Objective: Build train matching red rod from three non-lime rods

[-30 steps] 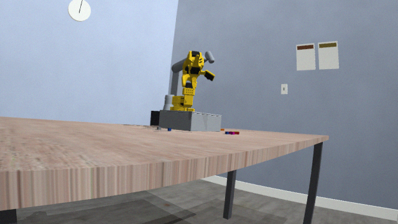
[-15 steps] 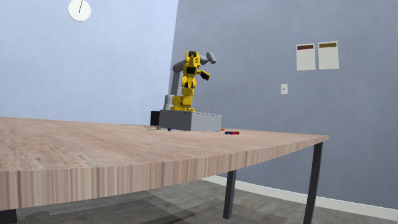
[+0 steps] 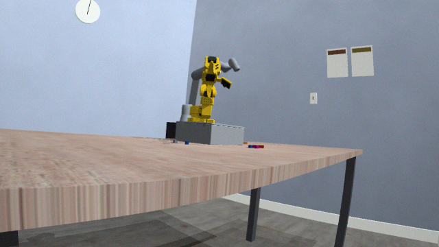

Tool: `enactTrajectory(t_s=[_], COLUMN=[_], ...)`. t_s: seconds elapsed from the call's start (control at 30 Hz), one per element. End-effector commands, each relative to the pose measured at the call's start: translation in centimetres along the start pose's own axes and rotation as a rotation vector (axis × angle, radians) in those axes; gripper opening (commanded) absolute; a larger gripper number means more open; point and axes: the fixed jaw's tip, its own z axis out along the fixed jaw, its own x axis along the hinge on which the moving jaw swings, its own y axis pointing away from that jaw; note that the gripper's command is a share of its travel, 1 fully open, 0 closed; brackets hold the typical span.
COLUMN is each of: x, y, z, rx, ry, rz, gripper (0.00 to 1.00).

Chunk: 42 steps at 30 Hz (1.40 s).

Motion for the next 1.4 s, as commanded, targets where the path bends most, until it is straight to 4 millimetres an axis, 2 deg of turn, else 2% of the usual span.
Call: enactTrajectory(t_s=[0.0, 1.37], x=[0.14, 0.29], y=[0.40, 0.80], z=[0.15, 0.31], rx=[-0.017, -0.036], ry=[0.003, 0.007], rz=[0.003, 0.006], gripper=[1.00, 1.00])
